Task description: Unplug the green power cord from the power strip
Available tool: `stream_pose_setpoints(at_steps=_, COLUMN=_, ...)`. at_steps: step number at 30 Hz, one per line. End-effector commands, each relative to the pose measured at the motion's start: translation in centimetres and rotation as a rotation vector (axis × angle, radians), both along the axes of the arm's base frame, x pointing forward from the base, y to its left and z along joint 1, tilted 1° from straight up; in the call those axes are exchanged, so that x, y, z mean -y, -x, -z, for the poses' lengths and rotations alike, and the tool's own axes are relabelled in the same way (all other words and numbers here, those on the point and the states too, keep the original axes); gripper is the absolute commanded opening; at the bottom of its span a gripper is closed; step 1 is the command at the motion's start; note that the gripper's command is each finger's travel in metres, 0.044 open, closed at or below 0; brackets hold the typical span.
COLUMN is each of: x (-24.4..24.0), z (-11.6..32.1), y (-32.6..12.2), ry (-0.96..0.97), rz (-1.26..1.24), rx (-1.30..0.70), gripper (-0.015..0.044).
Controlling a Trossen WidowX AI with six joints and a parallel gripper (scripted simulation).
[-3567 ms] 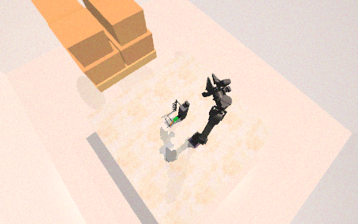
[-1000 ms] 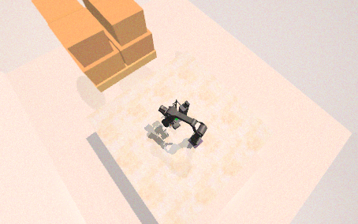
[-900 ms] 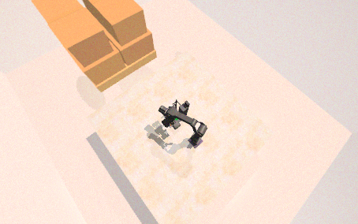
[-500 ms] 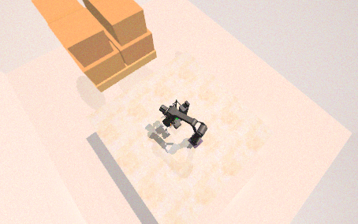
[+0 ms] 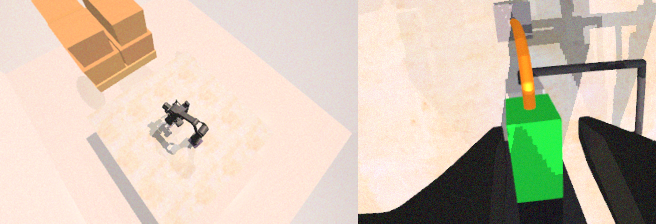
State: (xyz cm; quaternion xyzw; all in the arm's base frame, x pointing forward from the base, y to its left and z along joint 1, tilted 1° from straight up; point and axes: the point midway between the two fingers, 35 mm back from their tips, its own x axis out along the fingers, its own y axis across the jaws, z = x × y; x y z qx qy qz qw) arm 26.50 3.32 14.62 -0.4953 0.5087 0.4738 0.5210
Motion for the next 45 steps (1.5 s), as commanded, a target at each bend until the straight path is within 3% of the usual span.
stream_pose_setpoints(at_steps=1, x=0.8, z=0.2, y=0.3, ry=0.006, rz=0.0, rx=-0.008, gripper=0.016)
stream_pose_setpoints(at_steps=20, x=0.9, z=1.4, y=0.2, ry=0.006, rz=0.0, rx=-0.008, gripper=0.016)
stream_pose_setpoints(at_steps=24, x=0.8, z=1.1, y=0.2, ry=0.002, rz=0.003, rx=-0.005, gripper=0.0055)
stream_pose_setpoints(at_steps=32, x=0.8, z=1.1, y=0.2, ry=0.002, rz=0.003, rx=-0.005, gripper=0.0002)
stream_pose_setpoints(at_steps=45, x=-0.8, z=1.1, y=-0.1, ry=0.001, rz=0.002, rx=-0.006, gripper=0.0)
